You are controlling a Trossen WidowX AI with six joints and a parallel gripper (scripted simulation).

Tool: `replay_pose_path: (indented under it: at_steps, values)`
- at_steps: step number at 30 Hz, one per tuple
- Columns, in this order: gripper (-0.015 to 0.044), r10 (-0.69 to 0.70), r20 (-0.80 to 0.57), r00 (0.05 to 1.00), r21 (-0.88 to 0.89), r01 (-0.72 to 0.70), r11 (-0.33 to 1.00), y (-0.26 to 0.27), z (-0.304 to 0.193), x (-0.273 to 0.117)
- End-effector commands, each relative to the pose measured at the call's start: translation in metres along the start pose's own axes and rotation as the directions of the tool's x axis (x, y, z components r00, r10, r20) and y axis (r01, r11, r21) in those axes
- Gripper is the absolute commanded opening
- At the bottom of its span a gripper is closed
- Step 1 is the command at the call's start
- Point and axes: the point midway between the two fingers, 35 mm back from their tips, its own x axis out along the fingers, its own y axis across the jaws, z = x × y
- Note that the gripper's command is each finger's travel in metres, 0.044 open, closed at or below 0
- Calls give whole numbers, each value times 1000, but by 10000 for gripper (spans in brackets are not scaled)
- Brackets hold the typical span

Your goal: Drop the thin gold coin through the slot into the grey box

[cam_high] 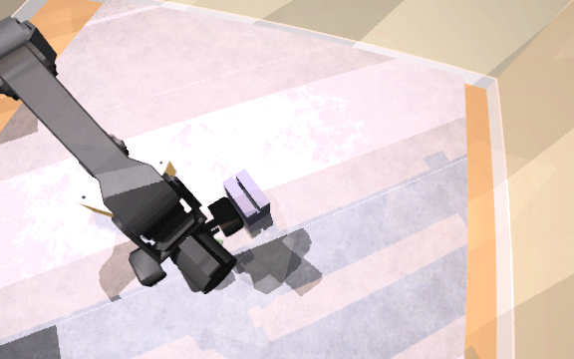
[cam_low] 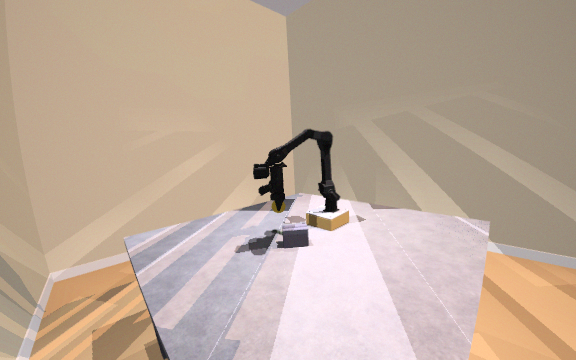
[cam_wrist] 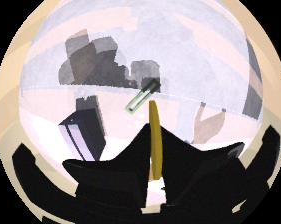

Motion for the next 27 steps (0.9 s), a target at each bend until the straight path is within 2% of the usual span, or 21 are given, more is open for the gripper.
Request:
replay_pose_path:
  at_steps: [1, 27]
  values:
    - [0, -3, -6, 1000, -31, 3, 1000, -1, -3, 1]
    - [0, 1, -7, 1000, -32, -1, 999, 58, -16, 1]
